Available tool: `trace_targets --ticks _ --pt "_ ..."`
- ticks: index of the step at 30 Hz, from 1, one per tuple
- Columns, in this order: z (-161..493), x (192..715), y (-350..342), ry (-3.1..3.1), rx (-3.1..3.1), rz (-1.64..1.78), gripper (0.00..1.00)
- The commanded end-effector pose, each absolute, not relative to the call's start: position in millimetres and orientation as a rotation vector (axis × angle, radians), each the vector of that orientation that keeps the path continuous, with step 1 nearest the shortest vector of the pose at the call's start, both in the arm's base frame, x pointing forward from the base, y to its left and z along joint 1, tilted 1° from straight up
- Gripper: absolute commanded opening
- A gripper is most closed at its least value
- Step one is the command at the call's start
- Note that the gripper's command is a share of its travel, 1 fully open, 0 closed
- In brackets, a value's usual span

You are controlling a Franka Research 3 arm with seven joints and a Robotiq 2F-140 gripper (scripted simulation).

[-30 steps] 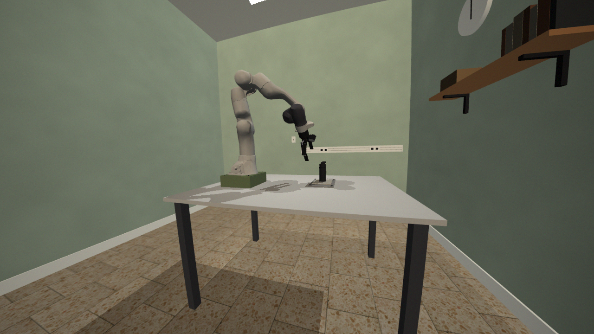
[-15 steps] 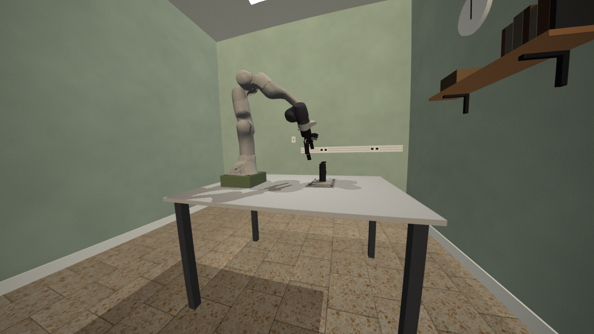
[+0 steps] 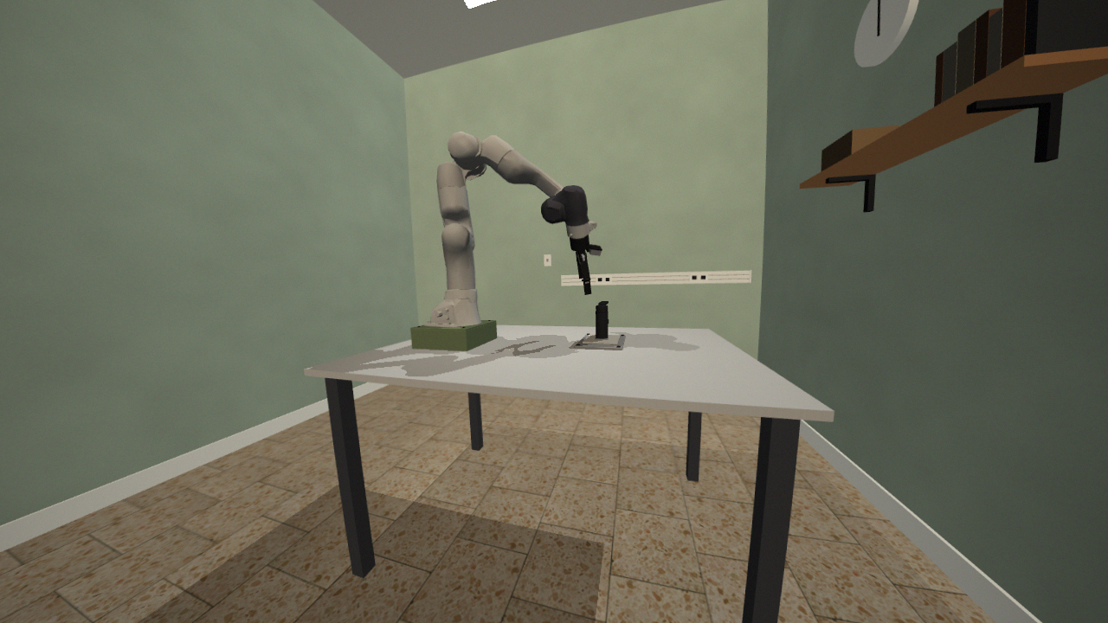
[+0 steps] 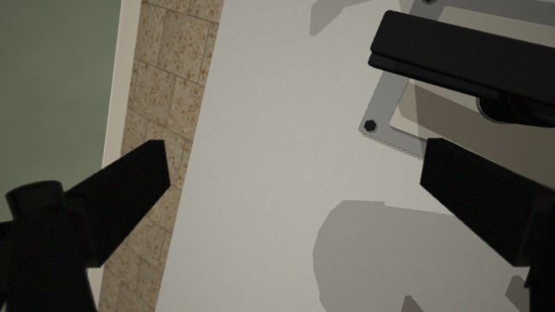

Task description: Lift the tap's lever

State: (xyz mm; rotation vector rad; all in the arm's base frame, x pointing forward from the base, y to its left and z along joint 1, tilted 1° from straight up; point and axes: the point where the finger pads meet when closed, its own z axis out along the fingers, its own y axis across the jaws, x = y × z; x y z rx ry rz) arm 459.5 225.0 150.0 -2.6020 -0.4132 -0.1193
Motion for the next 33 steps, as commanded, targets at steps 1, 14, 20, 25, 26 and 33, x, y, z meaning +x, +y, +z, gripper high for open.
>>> trace_targets --ticks 1,14,20,25,26,33 --pt "149 459 227 -0.64 -2.589 -0.125 1.0" --pt "153 476 227 -1.037 -2.57 -0.131 1.0" --pt "155 485 225 -1.227 -2.545 -0.126 1.0" --pt "157 493 224 -1.386 -2.516 -0.118 1.0" --pt "157 494 223 -1.417 -2.509 -0.116 1.0" --pt "160 506 220 -1.621 -2.458 -0.099 1.0"
